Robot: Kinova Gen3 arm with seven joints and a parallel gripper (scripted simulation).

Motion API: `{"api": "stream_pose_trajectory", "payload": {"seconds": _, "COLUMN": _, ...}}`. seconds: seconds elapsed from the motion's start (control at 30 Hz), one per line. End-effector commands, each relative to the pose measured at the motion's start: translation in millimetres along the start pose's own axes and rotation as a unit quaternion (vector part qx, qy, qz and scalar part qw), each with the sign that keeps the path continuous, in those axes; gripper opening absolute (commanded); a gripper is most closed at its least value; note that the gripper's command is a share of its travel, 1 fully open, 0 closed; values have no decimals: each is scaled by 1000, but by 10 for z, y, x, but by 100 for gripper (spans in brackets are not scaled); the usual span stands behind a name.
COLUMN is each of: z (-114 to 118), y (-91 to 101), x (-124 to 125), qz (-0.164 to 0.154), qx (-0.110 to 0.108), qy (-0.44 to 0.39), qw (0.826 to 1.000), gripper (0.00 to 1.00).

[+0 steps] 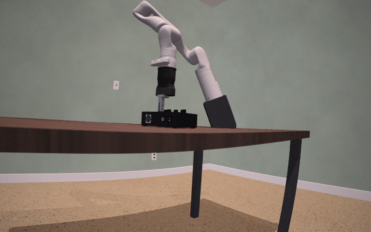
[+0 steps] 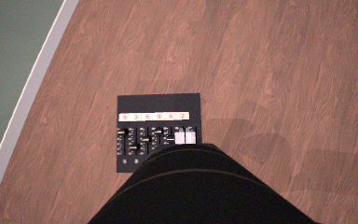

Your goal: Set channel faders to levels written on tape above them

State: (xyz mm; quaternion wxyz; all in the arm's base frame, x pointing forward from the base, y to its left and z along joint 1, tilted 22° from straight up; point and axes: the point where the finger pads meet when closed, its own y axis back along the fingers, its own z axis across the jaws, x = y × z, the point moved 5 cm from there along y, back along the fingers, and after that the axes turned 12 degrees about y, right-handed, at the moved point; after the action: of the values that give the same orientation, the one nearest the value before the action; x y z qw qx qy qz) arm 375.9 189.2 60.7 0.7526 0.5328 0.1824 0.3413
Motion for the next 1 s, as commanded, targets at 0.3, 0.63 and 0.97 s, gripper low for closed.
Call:
{"api": "stream_pose_trajectory", "payload": {"seconds": 0.3, "z": -26, "y": 10, "x": -56, "qz": 1, "qx": 2, "qy": -2, "qw": 1000, "gripper": 0}}
{"api": "stream_pose_trajectory", "payload": {"seconds": 0.63, "z": -30, "y": 10, "x": -78, "qz": 1, "qx": 2, "qy": -2, "qw": 1000, "gripper": 0}}
{"api": "stream_pose_trajectory", "payload": {"seconds": 0.97, "z": -33, "y": 10, "x": -89, "qz": 1, "qx": 2, "qy": -2, "qw": 1000, "gripper": 0}}
